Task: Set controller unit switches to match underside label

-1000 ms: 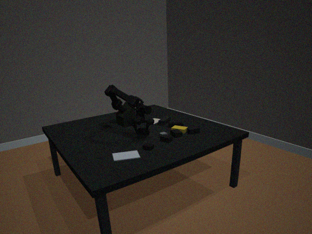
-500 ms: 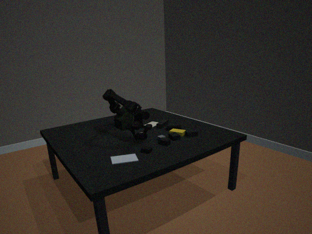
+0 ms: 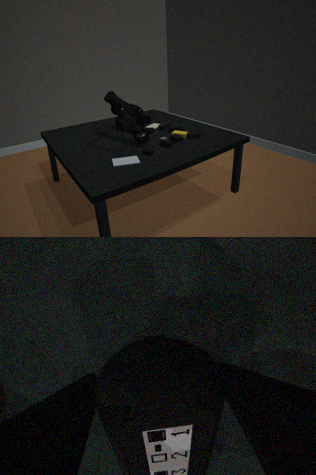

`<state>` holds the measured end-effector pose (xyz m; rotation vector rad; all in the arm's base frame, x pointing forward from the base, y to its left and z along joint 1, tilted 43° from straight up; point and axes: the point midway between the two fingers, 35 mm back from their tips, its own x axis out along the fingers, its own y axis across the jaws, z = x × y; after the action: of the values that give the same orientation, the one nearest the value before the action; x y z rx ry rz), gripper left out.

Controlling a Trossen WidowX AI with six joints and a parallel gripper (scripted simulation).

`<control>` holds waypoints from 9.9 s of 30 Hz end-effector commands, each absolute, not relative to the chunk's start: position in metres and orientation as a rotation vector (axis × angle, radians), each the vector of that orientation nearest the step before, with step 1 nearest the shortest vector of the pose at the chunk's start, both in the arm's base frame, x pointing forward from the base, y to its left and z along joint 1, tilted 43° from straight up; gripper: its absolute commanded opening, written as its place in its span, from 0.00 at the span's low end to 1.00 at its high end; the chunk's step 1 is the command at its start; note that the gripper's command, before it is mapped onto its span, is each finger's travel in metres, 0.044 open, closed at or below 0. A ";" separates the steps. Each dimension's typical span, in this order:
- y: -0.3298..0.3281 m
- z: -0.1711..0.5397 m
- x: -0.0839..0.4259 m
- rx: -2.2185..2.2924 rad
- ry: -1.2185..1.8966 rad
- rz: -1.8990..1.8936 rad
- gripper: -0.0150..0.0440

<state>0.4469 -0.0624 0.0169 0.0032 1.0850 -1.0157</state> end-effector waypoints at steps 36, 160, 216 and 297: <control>-0.075 0.006 0.450 -0.002 1.089 -1.016 1.00; -0.037 0.044 0.443 -0.032 1.105 -0.988 1.00; -0.068 0.012 0.447 -0.002 1.097 -1.015 0.82; -0.014 0.037 0.420 0.000 1.100 -1.013 0.82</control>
<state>0.4229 -0.0180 0.0385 -0.0003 1.0903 -1.0163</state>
